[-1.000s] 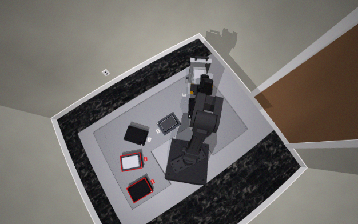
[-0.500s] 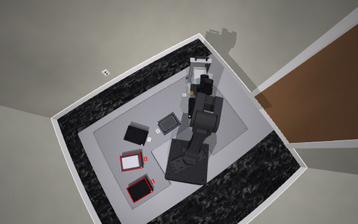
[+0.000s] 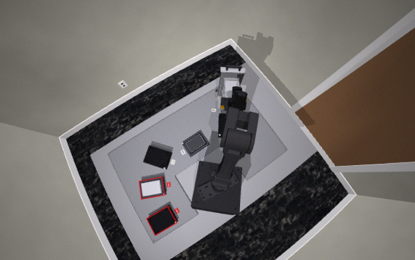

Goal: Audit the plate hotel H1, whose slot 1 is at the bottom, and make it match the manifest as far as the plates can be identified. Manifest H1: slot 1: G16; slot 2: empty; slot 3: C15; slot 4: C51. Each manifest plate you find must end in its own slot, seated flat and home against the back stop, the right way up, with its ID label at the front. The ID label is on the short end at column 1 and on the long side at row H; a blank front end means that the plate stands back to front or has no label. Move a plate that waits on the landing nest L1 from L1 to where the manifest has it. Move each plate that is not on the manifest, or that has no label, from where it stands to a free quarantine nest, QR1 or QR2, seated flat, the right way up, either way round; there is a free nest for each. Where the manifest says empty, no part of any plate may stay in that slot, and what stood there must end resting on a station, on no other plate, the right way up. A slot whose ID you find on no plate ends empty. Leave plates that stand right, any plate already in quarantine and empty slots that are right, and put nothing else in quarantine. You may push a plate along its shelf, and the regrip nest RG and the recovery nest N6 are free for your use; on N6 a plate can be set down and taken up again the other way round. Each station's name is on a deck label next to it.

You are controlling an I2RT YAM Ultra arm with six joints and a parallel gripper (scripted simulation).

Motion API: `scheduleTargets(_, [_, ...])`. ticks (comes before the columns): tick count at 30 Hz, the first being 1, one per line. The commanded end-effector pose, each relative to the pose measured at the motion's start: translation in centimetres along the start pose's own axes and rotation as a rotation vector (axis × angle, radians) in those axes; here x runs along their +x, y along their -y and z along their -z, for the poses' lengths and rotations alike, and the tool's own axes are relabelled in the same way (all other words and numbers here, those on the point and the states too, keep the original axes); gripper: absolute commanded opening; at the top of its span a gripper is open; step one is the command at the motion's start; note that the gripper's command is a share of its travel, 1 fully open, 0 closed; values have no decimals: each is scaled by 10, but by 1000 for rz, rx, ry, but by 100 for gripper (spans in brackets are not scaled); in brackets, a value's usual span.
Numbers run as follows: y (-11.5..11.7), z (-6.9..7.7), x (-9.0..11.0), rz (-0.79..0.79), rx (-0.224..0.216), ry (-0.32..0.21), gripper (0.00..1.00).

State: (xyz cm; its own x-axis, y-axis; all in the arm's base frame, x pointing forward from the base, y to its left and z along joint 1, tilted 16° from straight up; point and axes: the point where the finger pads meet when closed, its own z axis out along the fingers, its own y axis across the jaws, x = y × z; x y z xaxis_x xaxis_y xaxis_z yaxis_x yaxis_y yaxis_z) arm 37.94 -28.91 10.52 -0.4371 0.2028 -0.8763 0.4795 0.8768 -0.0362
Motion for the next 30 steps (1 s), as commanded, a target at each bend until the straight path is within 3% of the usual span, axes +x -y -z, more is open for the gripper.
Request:
scheduleTargets(1, [0, 1, -6, 2, 2, 14, 100])
scheduleTargets(3, [0, 1, -6, 2, 2, 14, 100])
scheduleTargets(4, [0, 10, -12, 2, 2, 14, 100])
scheduleTargets(30, [0, 38, 17, 2, 2, 13, 100])
